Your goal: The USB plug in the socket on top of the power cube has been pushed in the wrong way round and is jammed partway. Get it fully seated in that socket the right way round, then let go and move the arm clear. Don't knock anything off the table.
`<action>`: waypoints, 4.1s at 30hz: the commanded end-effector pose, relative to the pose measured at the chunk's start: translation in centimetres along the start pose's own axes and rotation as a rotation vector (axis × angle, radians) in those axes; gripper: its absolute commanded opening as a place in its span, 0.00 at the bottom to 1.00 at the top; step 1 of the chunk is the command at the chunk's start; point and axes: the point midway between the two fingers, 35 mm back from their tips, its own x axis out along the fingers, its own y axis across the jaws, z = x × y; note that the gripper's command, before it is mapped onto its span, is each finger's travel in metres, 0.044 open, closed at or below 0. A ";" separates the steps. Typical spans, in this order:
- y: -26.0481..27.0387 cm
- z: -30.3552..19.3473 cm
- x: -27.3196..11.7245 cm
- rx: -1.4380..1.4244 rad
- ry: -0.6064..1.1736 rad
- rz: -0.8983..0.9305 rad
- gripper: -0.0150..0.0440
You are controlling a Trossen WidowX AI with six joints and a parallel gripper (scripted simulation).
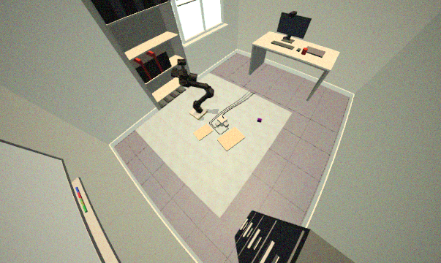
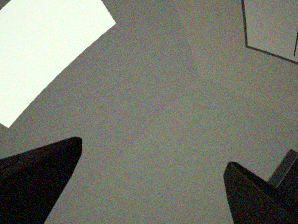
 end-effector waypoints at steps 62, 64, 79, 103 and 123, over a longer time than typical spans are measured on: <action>-34.4 -31.7 -23.5 1.380 -2.823 -0.830 1.00; -32.7 -32.1 -26.1 1.223 -2.793 -0.823 1.00; -32.0 -32.4 -27.7 1.130 -2.760 -0.814 1.00; -33.6 -32.8 -29.4 1.130 -2.760 -0.814 1.00; -33.6 -32.9 -29.5 1.132 -2.765 -0.819 0.60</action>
